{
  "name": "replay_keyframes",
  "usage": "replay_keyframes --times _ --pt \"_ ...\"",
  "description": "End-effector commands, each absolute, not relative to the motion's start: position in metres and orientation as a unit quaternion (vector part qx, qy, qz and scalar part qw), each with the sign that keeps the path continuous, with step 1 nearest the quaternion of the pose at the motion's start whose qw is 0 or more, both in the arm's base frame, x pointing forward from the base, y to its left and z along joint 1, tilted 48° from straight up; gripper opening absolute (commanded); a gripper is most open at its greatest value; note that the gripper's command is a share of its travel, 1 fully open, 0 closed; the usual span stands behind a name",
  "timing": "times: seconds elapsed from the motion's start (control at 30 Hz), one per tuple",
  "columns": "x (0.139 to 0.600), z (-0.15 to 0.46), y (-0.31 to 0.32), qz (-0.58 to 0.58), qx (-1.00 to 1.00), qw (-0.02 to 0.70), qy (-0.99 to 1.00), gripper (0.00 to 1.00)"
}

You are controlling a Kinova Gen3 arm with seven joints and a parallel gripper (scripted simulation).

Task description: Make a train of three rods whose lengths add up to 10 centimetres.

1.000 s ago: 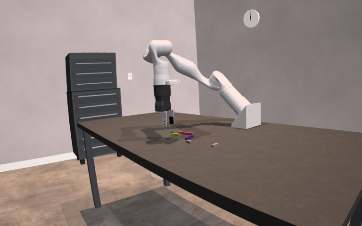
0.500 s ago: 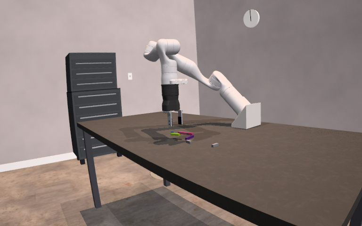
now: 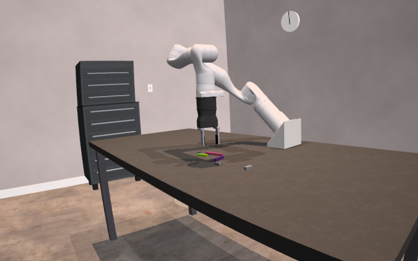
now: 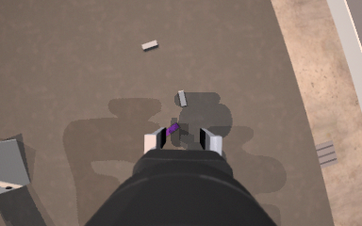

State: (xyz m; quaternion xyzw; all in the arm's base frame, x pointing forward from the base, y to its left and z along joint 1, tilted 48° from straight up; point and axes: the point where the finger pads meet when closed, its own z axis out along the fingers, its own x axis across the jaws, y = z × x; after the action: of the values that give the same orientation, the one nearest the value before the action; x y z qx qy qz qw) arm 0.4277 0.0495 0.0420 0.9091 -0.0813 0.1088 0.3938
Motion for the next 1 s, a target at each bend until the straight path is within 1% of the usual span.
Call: replay_keyframes --times 0.0,0.57,0.97 --pt "0.419 0.034 0.055 0.124 0.906 0.389 -0.112 1.00" --pt "0.401 0.023 0.060 0.180 0.878 0.369 -0.246 1.00" --pt "0.396 0.020 0.060 0.197 0.865 0.362 -0.287 1.00"
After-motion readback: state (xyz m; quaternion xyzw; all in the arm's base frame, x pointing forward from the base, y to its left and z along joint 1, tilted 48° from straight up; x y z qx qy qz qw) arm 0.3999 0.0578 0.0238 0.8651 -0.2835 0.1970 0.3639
